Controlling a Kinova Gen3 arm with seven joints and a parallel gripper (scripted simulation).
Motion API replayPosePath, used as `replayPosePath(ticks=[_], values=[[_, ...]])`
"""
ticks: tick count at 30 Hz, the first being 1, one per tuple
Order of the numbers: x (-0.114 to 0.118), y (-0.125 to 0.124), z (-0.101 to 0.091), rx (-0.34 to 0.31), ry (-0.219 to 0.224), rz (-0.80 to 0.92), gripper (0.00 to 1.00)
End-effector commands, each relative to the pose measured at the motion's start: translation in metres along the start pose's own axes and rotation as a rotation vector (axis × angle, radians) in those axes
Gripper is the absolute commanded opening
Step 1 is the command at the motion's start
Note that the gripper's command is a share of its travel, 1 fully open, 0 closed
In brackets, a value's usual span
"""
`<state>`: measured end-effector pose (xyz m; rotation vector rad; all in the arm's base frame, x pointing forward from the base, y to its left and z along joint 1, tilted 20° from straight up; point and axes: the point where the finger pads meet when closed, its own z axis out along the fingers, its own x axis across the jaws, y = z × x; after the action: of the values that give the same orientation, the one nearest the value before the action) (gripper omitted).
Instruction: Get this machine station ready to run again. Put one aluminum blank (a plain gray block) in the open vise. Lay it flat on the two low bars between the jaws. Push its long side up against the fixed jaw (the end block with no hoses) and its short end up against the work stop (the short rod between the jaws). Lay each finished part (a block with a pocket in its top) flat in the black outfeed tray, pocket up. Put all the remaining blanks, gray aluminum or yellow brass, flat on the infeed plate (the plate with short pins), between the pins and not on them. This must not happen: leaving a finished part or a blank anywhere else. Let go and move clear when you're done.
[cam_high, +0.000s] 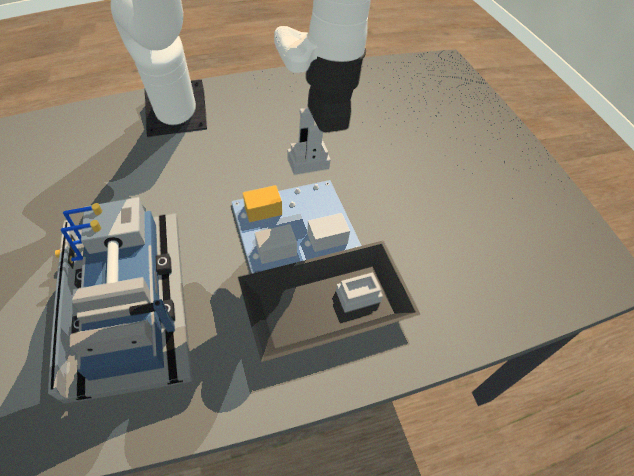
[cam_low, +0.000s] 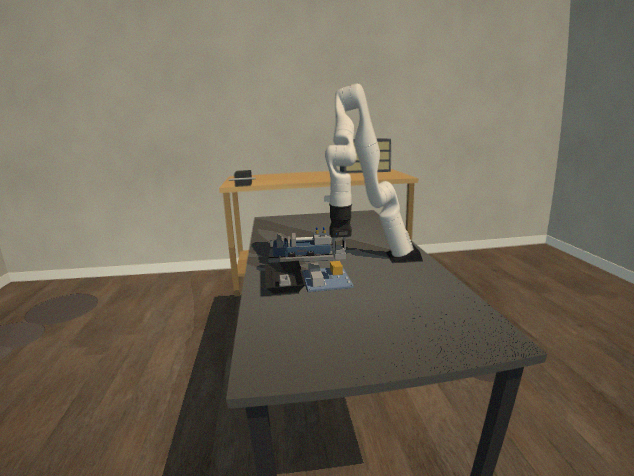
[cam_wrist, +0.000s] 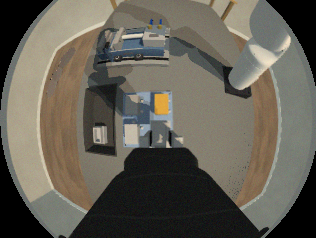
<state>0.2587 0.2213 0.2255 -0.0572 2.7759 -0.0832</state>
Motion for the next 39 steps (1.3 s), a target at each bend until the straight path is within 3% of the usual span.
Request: replayPosePath(ticks=[1,23,39], values=[[0.004,0.009,-0.014,-0.036,0.008,-0.014,0.00],[0.002,0.009,-0.020,-0.036,0.009,-0.014,0.00],[-0.021,0.006,-0.019,-0.035,0.020,-0.010,0.00]])
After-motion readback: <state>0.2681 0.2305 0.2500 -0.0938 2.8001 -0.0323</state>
